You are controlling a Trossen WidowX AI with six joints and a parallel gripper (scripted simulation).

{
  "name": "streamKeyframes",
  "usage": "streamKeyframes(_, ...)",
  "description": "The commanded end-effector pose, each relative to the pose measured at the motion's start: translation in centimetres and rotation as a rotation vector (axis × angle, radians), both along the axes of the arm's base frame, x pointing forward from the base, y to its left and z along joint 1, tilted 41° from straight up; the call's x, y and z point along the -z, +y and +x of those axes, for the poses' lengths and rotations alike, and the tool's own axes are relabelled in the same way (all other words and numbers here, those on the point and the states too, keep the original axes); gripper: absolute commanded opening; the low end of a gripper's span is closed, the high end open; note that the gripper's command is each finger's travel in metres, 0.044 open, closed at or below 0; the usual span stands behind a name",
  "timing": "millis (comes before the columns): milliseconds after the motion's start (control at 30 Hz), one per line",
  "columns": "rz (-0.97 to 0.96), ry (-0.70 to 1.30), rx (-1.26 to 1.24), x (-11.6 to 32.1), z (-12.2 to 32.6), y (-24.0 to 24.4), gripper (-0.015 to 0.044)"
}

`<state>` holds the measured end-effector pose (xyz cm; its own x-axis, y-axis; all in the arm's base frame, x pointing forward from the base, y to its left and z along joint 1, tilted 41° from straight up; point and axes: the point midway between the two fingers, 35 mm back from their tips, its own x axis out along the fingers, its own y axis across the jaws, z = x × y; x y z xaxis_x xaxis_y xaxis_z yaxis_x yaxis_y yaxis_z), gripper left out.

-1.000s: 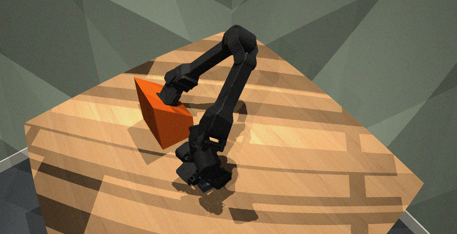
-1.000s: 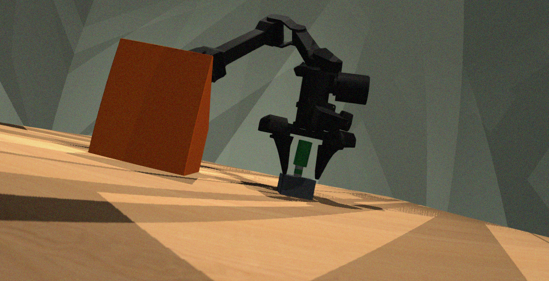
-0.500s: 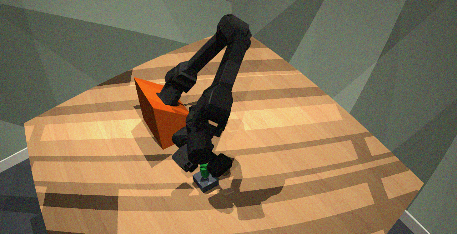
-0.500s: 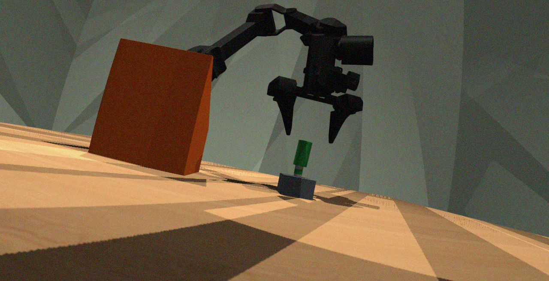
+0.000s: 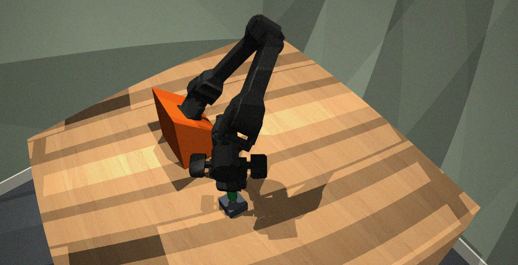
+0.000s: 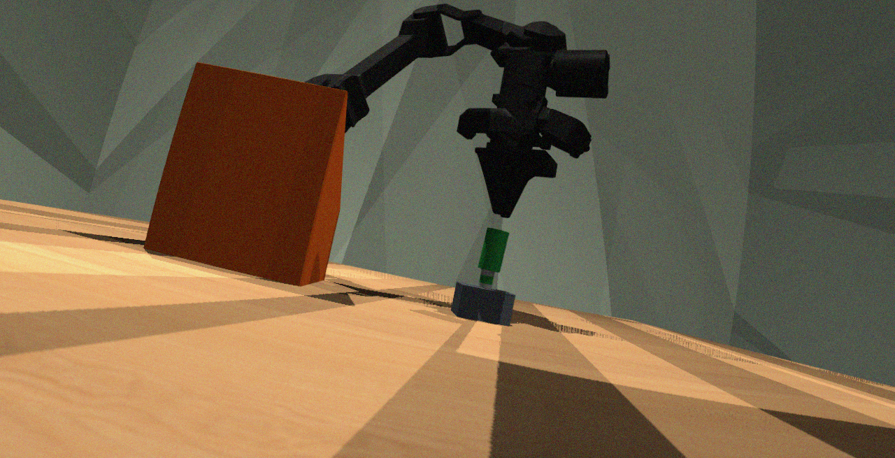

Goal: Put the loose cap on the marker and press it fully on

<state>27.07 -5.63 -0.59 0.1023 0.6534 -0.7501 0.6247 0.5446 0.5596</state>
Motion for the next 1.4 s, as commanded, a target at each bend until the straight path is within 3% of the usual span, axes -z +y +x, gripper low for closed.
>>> streamKeyframes(0,-0.067,-0.381,-0.458,-1.1,0.0,-0.6,0.0000)
streamKeyframes(1367,-0.067,-0.391,-0.469,1.4,0.3,1.5,0.0000)
